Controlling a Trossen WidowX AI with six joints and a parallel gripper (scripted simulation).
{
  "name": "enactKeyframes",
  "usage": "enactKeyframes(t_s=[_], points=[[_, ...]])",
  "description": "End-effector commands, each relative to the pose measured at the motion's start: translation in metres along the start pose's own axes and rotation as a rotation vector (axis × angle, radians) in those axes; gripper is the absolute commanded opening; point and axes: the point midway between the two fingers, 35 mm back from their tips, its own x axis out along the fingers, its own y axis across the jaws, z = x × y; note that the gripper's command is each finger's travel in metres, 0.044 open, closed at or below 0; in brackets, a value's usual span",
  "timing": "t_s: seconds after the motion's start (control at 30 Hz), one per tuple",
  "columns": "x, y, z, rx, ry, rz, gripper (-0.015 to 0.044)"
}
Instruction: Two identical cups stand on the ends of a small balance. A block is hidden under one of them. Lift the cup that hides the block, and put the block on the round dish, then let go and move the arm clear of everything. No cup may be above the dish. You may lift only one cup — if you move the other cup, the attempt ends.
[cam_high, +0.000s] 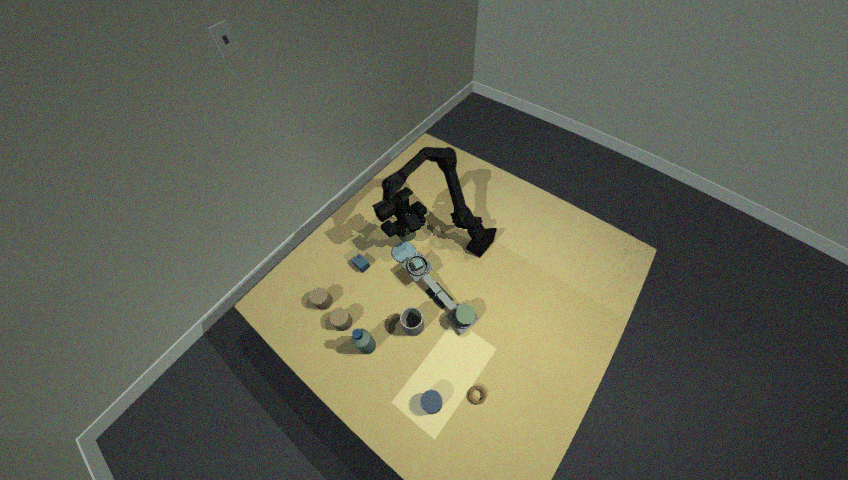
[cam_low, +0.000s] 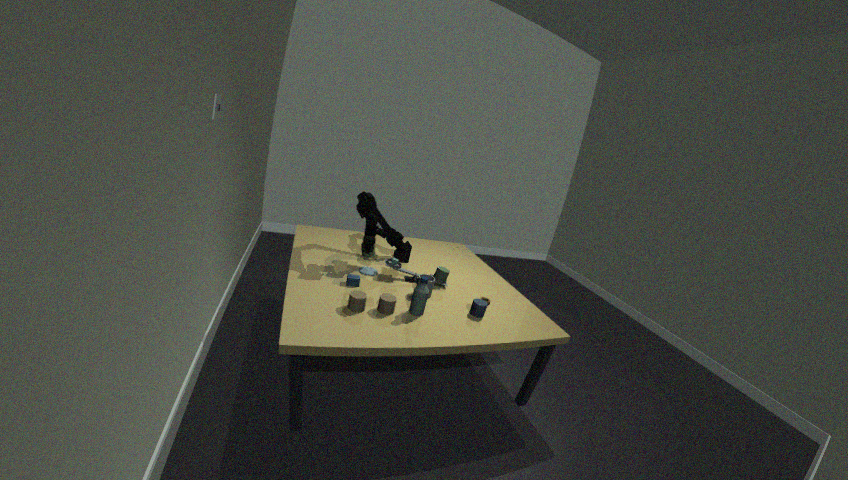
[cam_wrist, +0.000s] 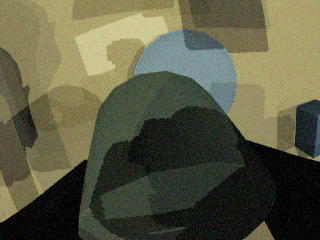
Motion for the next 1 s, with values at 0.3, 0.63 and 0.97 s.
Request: enactKeyframes(t_s=[0.3,0.63,0.97], points=[[0.01,0.033,-0.03,0.014,0.041,0.023,0.0],[0.015,0.048,-0.04,0.019,0.062,0.037,0.0],[0.039,0.049,-0.042,0.02,0.061,0.037,0.0]])
